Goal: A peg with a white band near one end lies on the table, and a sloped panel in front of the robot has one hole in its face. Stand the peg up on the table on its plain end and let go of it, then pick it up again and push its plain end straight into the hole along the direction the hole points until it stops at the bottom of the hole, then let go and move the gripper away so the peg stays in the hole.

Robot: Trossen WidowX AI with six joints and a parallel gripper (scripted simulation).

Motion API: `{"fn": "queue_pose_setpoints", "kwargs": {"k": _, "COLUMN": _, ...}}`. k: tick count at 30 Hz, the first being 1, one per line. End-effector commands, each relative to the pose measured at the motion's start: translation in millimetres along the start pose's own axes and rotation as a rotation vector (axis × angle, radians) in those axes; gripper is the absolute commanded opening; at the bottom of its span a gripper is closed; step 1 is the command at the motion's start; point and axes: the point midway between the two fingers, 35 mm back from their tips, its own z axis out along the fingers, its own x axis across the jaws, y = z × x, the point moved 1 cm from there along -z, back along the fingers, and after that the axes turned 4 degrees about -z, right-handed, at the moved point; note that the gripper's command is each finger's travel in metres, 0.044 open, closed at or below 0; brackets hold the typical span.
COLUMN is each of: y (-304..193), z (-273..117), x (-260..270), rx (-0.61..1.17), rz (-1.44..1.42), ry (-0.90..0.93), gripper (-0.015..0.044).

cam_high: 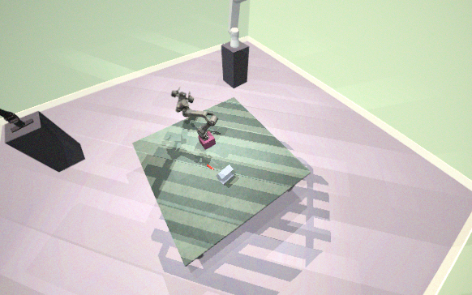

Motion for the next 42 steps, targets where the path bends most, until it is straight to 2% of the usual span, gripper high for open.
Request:
{"fn": "queue_pose_setpoints", "kwargs": {"k": 1, "y": 0, "z": 0, "x": 1, "rx": 0.002, "rz": 0.001, "ry": 0.005, "gripper": 0.0426}}
{"fn": "queue_pose_setpoints", "kwargs": {"k": 2, "y": -2, "z": -2, "x": 4, "rx": 0.007, "rz": 0.005, "ry": 0.019, "gripper": 0.0440}}
{"fn": "queue_pose_setpoints", "kwargs": {"k": 10, "y": -24, "z": -29, "x": 53, "rx": 0.103, "rz": 0.067, "ry": 0.237, "gripper": 0.0440}}
{"fn": "queue_pose_setpoints", "kwargs": {"k": 19, "y": -48, "z": -79, "x": 102, "rx": 0.248, "rz": 0.140, "ry": 0.487, "gripper": 0.0440}}
{"fn": "queue_pose_setpoints", "kwargs": {"k": 30, "y": -74, "z": -160, "x": 144, "rx": 0.474, "rz": 0.219, "ry": 0.762, "gripper": 0.0440}}
{"fn": "queue_pose_setpoints", "kwargs": {"k": 42, "y": -92, "z": -265, "x": 154, "rx": 0.765, "rz": 0.258, "ry": 1.042, "gripper": 0.0440}}
